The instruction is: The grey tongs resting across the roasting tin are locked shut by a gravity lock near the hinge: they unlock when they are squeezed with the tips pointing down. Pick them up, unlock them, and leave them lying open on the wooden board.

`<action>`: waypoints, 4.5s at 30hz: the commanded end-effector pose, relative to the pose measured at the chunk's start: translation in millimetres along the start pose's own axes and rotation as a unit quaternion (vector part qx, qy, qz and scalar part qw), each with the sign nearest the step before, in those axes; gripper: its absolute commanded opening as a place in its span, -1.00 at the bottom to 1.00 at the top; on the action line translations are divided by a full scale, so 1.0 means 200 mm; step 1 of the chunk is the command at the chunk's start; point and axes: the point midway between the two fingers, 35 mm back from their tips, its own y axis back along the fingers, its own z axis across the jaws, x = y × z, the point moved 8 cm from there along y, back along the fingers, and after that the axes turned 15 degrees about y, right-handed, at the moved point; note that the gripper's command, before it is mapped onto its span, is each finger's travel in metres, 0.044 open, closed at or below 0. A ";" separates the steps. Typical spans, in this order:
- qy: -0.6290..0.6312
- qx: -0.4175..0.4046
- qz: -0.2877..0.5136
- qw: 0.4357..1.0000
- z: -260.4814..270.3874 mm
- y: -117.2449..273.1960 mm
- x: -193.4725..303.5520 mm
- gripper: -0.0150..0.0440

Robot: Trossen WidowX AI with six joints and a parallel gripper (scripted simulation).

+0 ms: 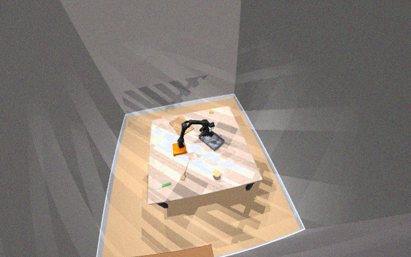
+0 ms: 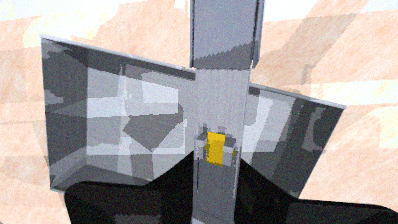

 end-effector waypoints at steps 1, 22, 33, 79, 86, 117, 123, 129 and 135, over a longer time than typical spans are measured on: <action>0.010 0.000 0.000 1.000 0.00 0.00 0.00 -1.00; 0.393 0.000 0.000 0.919 -0.12 -0.01 0.16 -1.00; 0.585 0.000 0.000 0.811 -0.19 -0.02 0.25 -1.00; 1.000 -0.007 0.003 0.027 -0.52 -0.05 0.54 -1.00; 0.994 -0.008 0.002 -0.112 -0.58 -0.05 0.58 -1.00; 0.745 -0.013 -0.002 -0.667 -0.84 -0.07 0.72 -1.00; 0.660 -0.013 -0.003 -0.751 -0.90 -0.07 0.75 -1.00; 0.565 -0.014 -0.004 -0.825 -0.95 -0.08 0.77 -1.00; 0.466 -0.014 -0.006 -0.885 -1.01 -0.08 0.79 -1.00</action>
